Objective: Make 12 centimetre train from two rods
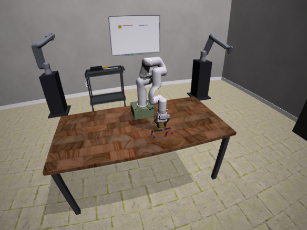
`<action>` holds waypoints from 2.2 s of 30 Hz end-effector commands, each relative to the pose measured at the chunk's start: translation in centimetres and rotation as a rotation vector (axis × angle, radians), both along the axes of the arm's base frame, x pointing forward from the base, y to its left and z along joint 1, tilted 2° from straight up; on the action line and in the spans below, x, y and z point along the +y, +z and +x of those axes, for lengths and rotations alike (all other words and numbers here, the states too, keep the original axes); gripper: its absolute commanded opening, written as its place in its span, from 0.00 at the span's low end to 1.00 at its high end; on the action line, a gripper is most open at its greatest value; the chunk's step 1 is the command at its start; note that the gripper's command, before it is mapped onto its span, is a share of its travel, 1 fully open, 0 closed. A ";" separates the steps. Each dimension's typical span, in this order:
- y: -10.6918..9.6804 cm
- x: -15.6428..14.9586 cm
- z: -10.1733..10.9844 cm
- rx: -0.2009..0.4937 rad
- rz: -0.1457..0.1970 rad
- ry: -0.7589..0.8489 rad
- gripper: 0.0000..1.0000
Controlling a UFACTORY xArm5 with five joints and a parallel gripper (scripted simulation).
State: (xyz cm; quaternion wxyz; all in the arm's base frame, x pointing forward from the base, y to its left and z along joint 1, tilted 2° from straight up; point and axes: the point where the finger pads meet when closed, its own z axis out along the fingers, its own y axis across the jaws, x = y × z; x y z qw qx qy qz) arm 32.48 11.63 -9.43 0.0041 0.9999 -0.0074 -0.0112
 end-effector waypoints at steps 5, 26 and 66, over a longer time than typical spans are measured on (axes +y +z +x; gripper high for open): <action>0.1 0.0 0.1 -0.003 0.001 0.000 0.71; 0.1 0.0 0.1 -0.003 0.001 0.000 0.71; 1.0 -0.1 0.2 -0.003 0.001 0.000 0.50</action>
